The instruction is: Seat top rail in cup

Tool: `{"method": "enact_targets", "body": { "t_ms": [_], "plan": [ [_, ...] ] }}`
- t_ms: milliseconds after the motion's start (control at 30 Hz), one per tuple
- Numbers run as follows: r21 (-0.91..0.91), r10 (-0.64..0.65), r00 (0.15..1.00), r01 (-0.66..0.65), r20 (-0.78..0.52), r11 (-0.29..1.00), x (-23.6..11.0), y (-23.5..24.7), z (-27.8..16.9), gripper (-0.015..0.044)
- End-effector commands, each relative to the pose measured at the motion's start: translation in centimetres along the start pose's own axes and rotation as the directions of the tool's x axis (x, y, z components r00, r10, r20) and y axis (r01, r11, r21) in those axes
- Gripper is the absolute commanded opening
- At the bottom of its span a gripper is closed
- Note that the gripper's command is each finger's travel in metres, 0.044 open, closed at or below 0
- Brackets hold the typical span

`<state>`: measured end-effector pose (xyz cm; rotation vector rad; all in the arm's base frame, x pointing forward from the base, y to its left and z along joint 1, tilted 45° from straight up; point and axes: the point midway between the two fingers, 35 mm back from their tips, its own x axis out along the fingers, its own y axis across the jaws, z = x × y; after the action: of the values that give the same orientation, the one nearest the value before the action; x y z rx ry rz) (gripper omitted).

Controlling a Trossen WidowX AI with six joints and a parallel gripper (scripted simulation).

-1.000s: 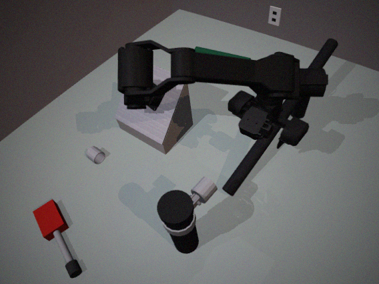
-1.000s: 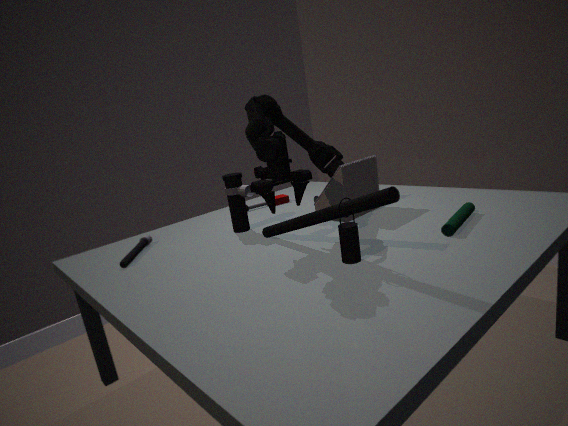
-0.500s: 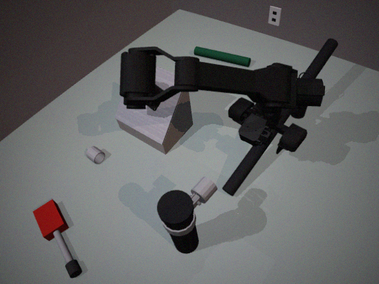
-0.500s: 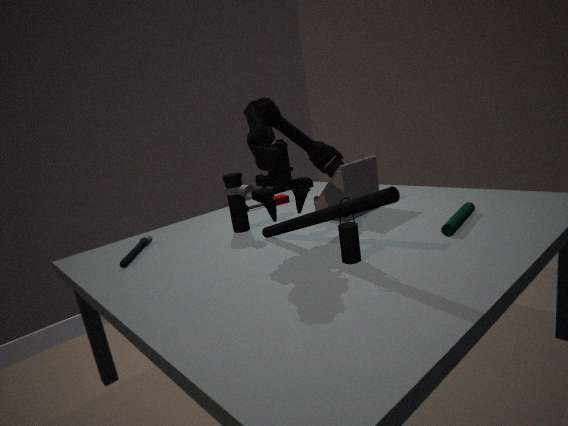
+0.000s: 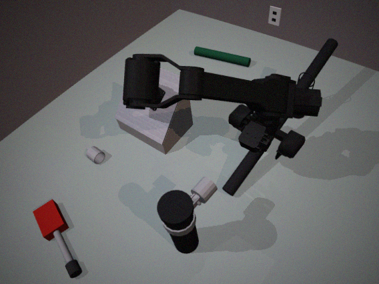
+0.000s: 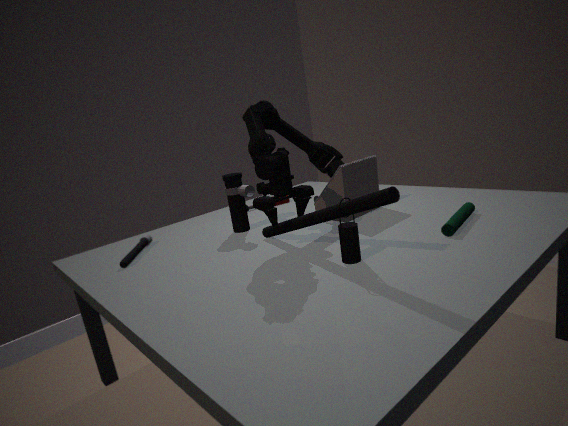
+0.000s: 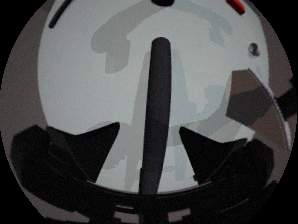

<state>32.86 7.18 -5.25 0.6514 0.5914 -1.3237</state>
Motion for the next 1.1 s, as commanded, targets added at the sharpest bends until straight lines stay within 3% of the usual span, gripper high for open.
{"method": "enact_targets", "body": {
  "t_ms": [0,567,867,1067],
  "plan": [
    [-0.006,-0.004,1.0,0.004,0.005,1.0,0.9,-0.2,0.1,0.044],
    [-0.005,-0.004,1.0,0.004,0.008,1.0,3.4,-0.3,0.2,0.044],
    [-0.005,-0.004,1.0,0.004,0.008,1.0,3.4,-0.3,0.2,0.0204],
    [-0.005,-0.004,1.0,0.004,0.008,1.0,3.4,-0.3,0.2,0.0164]
  ]
}}
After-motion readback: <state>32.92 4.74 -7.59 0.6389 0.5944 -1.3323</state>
